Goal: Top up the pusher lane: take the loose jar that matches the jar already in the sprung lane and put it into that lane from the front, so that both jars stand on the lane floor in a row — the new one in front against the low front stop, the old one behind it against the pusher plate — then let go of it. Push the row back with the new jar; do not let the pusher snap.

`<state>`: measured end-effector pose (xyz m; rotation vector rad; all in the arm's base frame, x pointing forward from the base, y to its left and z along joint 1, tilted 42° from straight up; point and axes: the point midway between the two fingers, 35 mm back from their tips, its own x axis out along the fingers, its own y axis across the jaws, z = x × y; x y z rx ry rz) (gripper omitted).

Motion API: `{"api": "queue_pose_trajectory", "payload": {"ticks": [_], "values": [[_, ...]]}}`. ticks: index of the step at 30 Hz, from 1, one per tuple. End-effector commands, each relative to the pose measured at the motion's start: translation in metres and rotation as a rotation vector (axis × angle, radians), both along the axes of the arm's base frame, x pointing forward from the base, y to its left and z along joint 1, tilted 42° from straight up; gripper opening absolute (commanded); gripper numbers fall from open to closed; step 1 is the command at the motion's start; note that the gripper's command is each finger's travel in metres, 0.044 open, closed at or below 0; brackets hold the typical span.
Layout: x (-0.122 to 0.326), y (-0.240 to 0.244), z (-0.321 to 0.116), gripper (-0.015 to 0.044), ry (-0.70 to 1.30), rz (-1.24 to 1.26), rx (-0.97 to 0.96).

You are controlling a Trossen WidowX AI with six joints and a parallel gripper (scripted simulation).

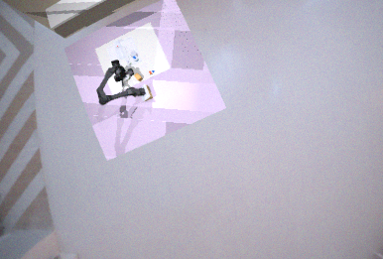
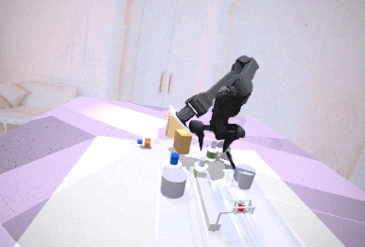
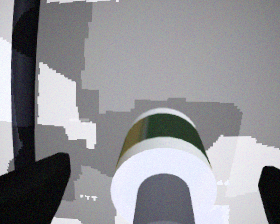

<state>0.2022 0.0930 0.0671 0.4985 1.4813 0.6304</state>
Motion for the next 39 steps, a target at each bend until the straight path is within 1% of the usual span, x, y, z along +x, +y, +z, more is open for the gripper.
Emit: {"api": "queue_pose_trajectory", "payload": {"ticks": [1, 7, 13, 17, 26, 35, 39], "values": [[-0.001, 0.002, -0.001, 0.0309, 0.005, -0.001, 0.005], [-0.001, 0.002, -0.001, 0.0151, 0.005, -0.001, 0.005], [-0.001, 0.002, -0.001, 0.0111, 0.005, -0.001, 0.005], [0.001, -0.003, 0.004, 0.0006, 0.002, -0.001, 0.001], [0.005, -0.035, 0.036, 0.0000, -0.003, -0.001, -0.014], [0.000, -0.064, 0.073, 0.0000, 0.007, -0.005, -0.003], [-0.002, -0.068, 0.079, 0.0000, 0.007, -0.001, 0.000]]}}
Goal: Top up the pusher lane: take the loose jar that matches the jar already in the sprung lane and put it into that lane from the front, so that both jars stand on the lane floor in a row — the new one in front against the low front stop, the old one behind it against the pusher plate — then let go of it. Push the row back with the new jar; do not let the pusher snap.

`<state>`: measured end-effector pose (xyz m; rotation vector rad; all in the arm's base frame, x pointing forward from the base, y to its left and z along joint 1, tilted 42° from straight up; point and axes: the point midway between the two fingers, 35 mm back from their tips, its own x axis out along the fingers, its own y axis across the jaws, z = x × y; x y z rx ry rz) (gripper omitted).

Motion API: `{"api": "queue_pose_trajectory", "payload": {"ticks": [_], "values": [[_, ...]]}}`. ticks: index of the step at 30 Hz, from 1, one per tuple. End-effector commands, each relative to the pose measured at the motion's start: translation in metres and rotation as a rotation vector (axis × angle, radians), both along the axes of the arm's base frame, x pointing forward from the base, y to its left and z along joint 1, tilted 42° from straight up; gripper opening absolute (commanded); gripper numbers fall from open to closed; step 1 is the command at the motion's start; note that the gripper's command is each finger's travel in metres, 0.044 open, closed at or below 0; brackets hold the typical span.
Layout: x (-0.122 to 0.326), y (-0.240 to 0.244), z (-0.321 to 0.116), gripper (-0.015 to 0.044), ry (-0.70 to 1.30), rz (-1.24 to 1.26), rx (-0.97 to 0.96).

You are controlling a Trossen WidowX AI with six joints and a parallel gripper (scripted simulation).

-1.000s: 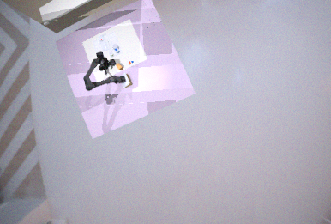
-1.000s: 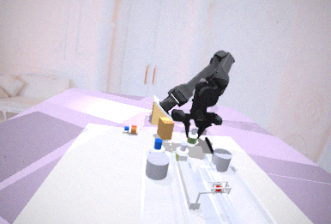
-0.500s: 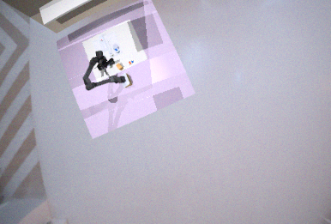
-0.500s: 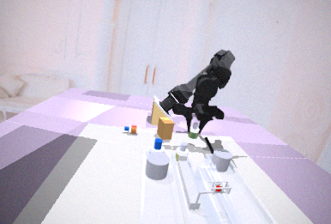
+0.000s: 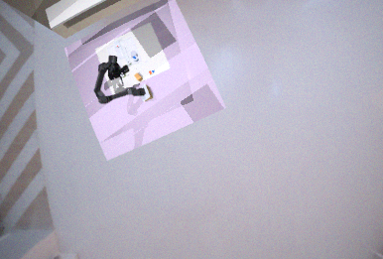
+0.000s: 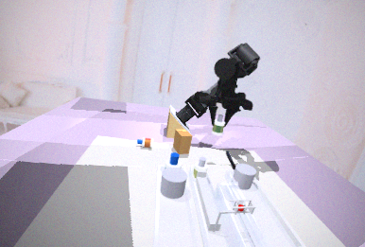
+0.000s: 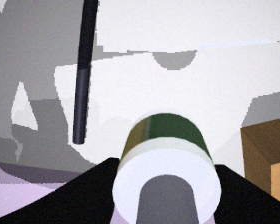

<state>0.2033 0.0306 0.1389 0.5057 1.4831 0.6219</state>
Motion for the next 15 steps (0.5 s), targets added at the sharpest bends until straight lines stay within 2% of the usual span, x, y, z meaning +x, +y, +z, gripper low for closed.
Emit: {"api": "queue_pose_trajectory", "payload": {"ticks": [1, 15], "values": [[-0.003, -0.005, 0.007, 0.0000, 0.003, 0.008, 0.002], [0.046, -0.014, -0.029, 0.0000, 0.005, 0.000, 0.000]]}}
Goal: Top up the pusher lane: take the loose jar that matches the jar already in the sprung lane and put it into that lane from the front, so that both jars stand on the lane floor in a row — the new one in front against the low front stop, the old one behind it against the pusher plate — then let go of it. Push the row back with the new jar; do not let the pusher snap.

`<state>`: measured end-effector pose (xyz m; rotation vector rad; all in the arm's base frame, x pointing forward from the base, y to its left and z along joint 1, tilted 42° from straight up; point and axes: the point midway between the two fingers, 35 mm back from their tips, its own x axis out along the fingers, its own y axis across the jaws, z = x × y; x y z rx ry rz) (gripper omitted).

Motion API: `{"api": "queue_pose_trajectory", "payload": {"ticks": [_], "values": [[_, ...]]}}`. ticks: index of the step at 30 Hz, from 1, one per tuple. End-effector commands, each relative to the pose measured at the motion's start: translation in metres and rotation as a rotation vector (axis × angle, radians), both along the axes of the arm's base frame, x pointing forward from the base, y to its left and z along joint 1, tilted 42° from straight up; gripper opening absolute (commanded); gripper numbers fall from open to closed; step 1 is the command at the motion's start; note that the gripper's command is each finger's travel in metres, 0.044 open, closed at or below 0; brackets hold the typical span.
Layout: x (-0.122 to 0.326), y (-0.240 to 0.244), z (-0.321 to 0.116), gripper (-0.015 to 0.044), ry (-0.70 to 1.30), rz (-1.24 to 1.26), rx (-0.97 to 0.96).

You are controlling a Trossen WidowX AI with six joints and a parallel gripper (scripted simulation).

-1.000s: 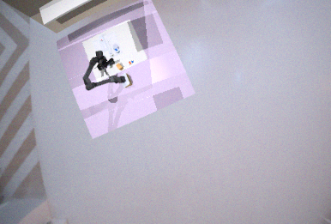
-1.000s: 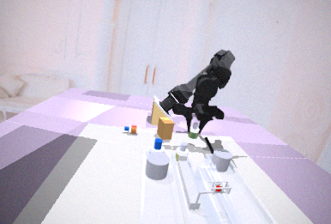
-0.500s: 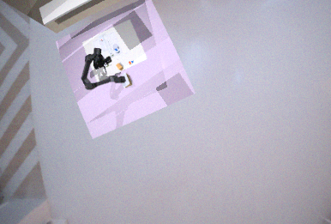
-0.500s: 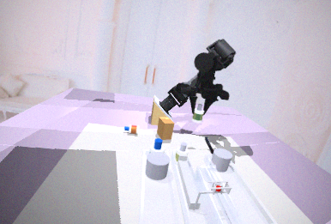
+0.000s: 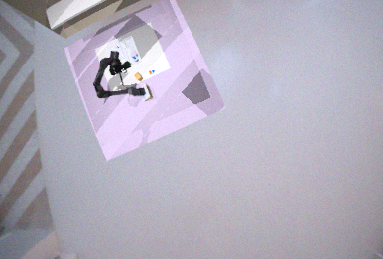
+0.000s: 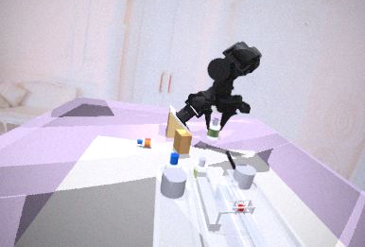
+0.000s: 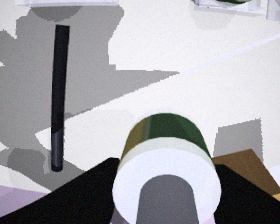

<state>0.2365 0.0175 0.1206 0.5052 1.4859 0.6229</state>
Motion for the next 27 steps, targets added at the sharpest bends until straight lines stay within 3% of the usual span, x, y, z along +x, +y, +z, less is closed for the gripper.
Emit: {"api": "queue_pose_trajectory", "payload": {"ticks": [1, 13, 27], "values": [[0.017, -0.002, -0.014, 0.0000, 0.003, -0.003, 0.000], [0.057, -0.005, -0.056, 0.0000, 0.006, -0.010, 0.000], [0.057, 0.011, -0.074, 0.0000, 0.006, -0.010, 0.001]]}}
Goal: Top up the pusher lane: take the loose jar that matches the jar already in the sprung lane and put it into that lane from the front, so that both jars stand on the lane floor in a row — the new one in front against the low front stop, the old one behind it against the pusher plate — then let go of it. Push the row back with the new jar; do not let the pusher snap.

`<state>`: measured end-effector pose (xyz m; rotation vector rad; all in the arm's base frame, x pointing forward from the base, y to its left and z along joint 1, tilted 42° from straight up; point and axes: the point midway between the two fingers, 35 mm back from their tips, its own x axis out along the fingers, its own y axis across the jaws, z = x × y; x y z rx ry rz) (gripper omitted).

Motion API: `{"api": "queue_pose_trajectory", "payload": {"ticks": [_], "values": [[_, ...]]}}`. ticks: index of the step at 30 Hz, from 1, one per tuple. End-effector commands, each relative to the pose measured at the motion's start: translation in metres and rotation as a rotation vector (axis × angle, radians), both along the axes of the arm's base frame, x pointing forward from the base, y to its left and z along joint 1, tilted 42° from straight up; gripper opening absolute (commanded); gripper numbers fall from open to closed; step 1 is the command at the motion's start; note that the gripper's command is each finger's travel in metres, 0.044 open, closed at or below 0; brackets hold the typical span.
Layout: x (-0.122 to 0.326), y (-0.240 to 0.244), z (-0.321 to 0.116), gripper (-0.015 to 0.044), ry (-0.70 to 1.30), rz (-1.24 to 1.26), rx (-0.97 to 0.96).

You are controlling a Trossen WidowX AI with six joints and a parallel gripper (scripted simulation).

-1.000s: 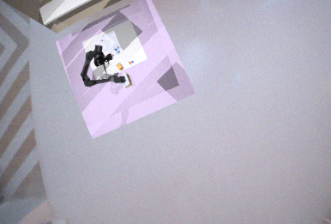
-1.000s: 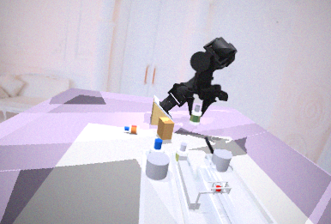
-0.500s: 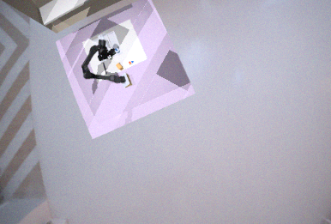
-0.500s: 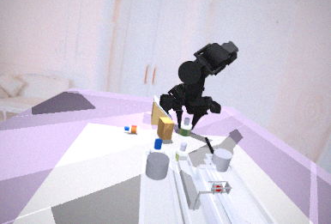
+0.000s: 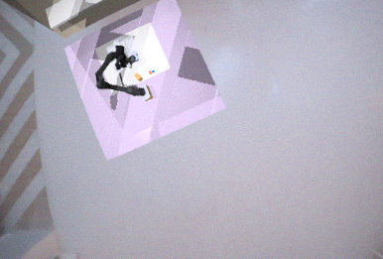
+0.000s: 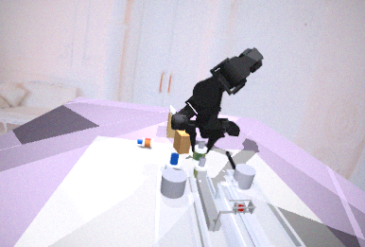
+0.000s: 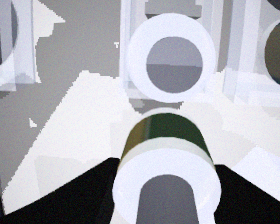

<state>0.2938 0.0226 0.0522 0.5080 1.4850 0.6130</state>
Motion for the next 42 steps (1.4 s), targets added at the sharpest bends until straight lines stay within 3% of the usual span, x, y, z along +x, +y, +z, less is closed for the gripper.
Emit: {"api": "queue_pose_trajectory", "payload": {"ticks": [1, 42], "values": [[-0.001, 0.006, -0.006, 0.0000, 0.005, -0.002, 0.005], [0.013, 0.007, -0.005, 0.0000, 0.004, -0.002, 0.005]]}}
